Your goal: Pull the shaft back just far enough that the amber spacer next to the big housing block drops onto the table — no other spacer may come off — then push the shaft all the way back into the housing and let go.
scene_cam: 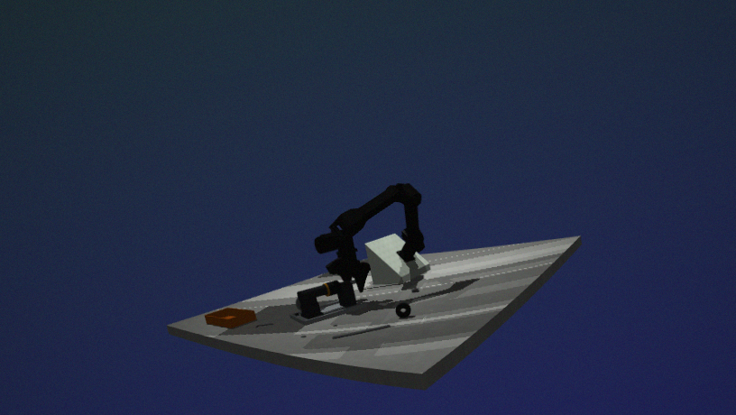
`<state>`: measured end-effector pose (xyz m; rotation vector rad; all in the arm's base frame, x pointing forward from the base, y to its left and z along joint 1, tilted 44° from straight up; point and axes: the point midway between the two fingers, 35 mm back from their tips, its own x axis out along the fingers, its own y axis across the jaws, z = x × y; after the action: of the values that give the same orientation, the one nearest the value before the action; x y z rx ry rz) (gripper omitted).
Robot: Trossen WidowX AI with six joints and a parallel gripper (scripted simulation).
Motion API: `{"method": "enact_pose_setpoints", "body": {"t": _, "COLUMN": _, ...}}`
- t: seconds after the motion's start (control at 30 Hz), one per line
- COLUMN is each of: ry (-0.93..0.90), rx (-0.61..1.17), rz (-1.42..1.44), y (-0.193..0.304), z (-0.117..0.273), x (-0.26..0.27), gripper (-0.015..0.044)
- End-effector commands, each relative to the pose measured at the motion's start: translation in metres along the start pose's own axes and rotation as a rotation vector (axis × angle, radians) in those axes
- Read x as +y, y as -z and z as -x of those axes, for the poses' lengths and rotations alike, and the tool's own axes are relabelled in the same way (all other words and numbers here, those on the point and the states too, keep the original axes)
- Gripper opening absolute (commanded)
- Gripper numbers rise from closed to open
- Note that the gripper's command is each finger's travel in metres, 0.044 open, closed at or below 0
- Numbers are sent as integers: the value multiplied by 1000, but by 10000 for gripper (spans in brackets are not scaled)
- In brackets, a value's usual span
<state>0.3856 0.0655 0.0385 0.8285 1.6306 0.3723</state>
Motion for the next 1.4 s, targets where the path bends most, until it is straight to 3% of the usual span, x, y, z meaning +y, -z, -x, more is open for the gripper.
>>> {"method": "enact_pose_setpoints", "body": {"t": 0.0, "ry": -4, "rx": 3, "rz": -8, "y": 1, "z": -2, "x": 0, "gripper": 440}}
{"method": "enact_pose_setpoints", "body": {"t": 0.67, "ry": -4, "rx": 3, "rz": -8, "y": 1, "z": -3, "x": -1, "gripper": 440}}
{"method": "enact_pose_setpoints", "body": {"t": 1.2, "ry": 0, "rx": 2, "rz": -2, "y": 1, "z": -1, "x": -1, "gripper": 20}}
{"method": "enact_pose_setpoints", "body": {"t": 1.37, "ry": 0, "rx": 2, "rz": -2, "y": 1, "z": -1, "x": -1, "gripper": 0}}
